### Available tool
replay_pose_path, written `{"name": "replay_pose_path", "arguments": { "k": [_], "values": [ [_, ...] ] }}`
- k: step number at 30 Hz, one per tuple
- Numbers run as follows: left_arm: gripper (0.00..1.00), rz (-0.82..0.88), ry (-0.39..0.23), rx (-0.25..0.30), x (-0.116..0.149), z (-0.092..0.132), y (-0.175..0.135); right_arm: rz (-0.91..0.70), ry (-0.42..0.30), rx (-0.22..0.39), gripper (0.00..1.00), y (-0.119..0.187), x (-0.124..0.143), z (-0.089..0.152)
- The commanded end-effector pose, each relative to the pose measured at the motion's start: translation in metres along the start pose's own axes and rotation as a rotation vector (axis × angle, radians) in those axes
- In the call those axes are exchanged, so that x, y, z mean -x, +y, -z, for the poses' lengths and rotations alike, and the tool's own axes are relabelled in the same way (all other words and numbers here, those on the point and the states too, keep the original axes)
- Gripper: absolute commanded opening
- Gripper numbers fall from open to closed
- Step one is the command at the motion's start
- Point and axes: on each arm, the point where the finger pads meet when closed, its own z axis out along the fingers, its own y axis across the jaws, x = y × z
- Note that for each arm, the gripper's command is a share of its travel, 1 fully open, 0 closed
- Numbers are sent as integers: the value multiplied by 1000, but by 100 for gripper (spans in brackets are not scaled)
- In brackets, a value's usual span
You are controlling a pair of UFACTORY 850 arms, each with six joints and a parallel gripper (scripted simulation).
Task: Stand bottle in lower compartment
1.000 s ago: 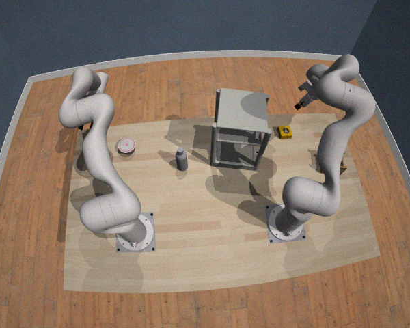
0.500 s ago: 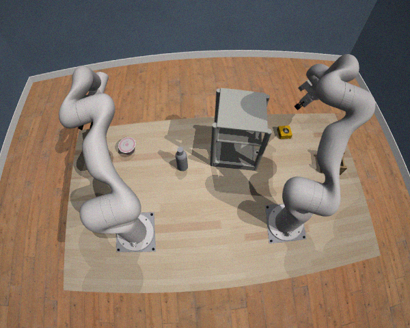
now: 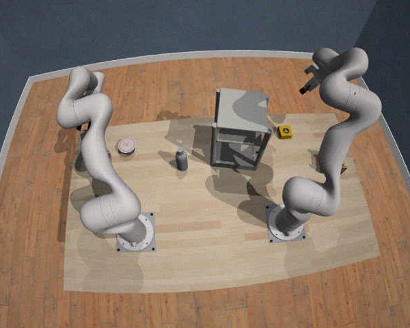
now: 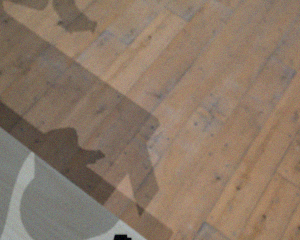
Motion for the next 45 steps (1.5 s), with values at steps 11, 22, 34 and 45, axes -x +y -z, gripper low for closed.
{"name": "replay_pose_path", "arguments": {
  "k": [11,22,34,45],
  "values": [
    [100,-195,-171,-70,-60,-34,27,-13,-45,9,100,5,-45,155],
    [100,-365,-345,-93,-115,-74,45,-14,-45,10,100,4,-46,155],
    [100,-517,-527,-67,-168,-119,53,-96,-79,16,100,-72,-63,153],
    [100,-648,-705,12,-219,-169,53,-172,-113,21,100,-142,-82,152]
  ]
}}
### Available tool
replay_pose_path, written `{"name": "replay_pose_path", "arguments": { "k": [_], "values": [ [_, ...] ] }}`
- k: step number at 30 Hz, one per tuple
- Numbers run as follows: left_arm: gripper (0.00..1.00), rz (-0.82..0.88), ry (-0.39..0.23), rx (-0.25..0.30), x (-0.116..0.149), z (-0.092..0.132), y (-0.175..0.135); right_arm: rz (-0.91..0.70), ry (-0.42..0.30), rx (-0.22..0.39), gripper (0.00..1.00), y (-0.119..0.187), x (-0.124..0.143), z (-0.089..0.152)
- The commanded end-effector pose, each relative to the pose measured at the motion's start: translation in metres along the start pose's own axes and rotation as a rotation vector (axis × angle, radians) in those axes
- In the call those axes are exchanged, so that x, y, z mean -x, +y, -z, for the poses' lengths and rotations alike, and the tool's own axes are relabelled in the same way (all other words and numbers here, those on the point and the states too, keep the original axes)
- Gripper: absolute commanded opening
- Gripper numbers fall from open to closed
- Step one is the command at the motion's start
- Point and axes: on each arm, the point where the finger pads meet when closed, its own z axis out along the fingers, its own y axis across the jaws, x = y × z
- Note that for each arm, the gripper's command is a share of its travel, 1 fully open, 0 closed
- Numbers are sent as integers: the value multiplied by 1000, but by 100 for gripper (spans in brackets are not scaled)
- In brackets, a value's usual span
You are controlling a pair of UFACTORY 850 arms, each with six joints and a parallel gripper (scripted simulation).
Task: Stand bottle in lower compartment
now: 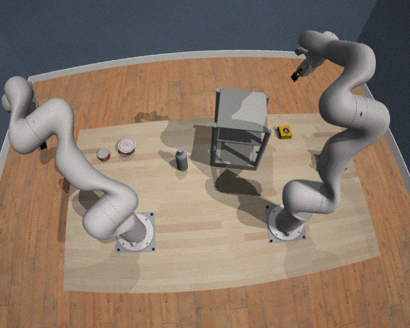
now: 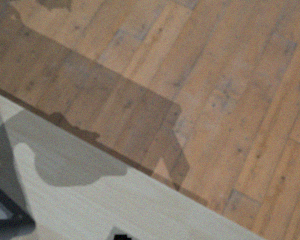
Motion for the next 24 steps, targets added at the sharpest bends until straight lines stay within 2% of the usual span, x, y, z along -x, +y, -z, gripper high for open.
{"name": "replay_pose_path", "arguments": {
  "k": [1,5,7,8,15,22,24],
  "values": [
    [100,-88,-80,51,-32,-6,-19,-43,-21,12,100,-38,-6,2],
    [100,-139,-123,90,-51,-12,-33,-68,-32,14,100,-62,-8,2],
    [100,-139,-123,90,-51,-12,-33,-68,-32,14,100,-62,-8,2],
    [100,-166,-144,112,-61,-16,-40,-87,-40,15,100,-80,-10,2],
    [100,-250,-202,196,-91,-28,-66,-128,-57,17,100,-119,-14,3],
    [100,-324,-241,285,-117,-41,-92,-172,-76,19,100,-161,-18,3],
    [100,-324,-241,285,-117,-41,-92,-172,-76,19,100,-161,-18,3]
  ]
}}
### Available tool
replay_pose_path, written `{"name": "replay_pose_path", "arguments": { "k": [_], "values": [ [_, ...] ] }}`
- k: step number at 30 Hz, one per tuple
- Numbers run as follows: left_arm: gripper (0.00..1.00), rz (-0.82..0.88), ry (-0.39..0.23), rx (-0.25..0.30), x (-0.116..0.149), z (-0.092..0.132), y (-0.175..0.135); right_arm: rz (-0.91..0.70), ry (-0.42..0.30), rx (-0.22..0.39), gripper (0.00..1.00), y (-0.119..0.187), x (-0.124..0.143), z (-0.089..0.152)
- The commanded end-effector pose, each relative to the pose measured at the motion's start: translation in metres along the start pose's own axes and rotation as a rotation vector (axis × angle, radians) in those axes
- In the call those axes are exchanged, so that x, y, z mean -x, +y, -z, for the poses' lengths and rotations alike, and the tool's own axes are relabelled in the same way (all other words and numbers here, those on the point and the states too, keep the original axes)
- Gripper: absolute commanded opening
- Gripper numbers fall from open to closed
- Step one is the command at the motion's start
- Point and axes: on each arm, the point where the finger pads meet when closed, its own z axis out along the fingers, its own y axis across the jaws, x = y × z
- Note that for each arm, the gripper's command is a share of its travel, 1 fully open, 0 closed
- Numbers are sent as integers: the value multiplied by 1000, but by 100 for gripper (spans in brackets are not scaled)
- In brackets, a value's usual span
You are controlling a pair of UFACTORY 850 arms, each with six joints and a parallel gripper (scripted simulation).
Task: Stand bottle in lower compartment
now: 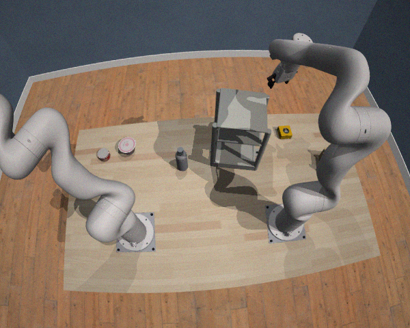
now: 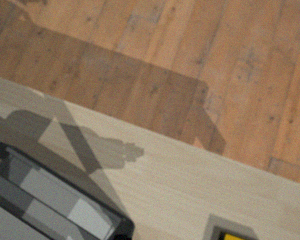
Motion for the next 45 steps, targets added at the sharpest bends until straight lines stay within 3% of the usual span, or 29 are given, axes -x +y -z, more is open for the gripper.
{"name": "replay_pose_path", "arguments": {
  "k": [1,15,17,18,32,34,35,45],
  "values": [
    [100,-64,-26,71,-14,0,-26,-41,-17,11,100,-36,1,2],
    [100,-210,-24,250,-40,-7,-94,-128,-55,16,100,-119,5,3],
    [100,-210,-24,250,-40,-7,-94,-128,-55,16,100,-119,5,3],
    [100,-227,-18,272,-42,-8,-103,-148,-63,17,100,-137,6,4],
    [100,-349,71,424,-55,-21,-168,-245,-104,24,100,-229,12,6],
    [100,-349,71,424,-55,-21,-168,-245,-104,24,100,-229,12,6],
    [100,-359,82,435,-55,-22,-173,-268,-114,25,100,-251,13,6],
    [100,-420,167,499,-57,-31,-209,-348,-149,29,100,-328,17,7]
  ]
}}
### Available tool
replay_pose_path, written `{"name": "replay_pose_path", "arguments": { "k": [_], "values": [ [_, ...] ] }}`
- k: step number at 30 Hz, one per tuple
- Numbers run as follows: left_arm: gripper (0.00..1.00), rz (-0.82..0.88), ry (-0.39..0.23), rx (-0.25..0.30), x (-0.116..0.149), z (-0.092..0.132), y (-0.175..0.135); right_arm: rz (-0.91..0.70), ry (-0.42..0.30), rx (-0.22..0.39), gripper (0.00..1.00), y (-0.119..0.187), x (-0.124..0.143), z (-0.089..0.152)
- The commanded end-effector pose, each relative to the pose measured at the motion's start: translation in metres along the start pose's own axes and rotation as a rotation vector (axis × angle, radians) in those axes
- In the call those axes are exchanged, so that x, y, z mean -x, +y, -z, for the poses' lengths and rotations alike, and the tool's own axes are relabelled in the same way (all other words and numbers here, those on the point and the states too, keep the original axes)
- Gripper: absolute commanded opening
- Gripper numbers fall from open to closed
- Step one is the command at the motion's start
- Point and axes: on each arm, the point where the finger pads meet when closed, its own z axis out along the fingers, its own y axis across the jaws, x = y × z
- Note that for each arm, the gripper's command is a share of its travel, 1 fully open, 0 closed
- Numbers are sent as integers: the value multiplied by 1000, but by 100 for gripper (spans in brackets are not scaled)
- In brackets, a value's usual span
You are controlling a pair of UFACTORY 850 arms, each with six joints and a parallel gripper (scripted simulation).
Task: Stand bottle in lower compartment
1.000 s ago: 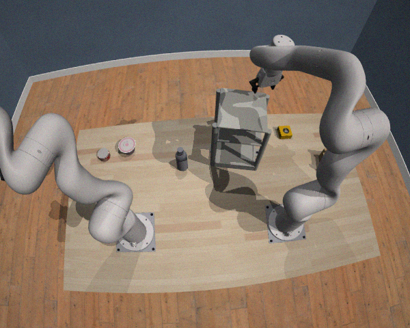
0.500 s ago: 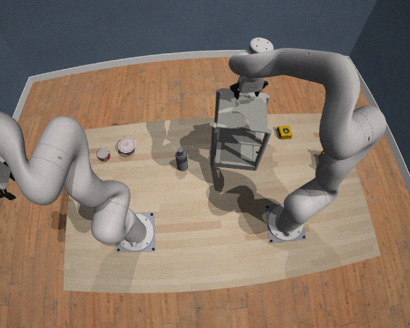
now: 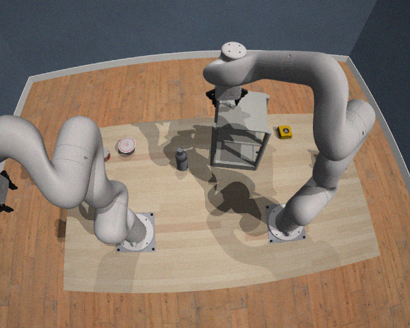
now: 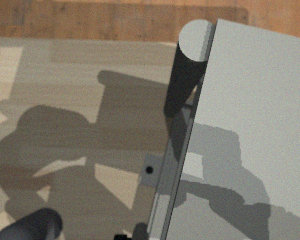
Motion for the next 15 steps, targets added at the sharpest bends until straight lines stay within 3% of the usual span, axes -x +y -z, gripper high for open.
{"name": "replay_pose_path", "arguments": {
  "k": [1,4,6,8,15],
  "values": [
    [100,-39,40,32,5,5,-16,-57,-19,10,100,-48,15,1],
    [100,-49,51,37,7,6,-20,-84,-31,12,100,-73,25,1],
    [100,-49,51,37,7,6,-20,-84,-31,12,100,-73,25,1],
    [100,-53,55,38,8,6,-22,-122,-48,12,100,-108,35,2],
    [100,-56,60,40,8,7,-23,-193,-78,15,100,-171,58,3]
  ]
}}
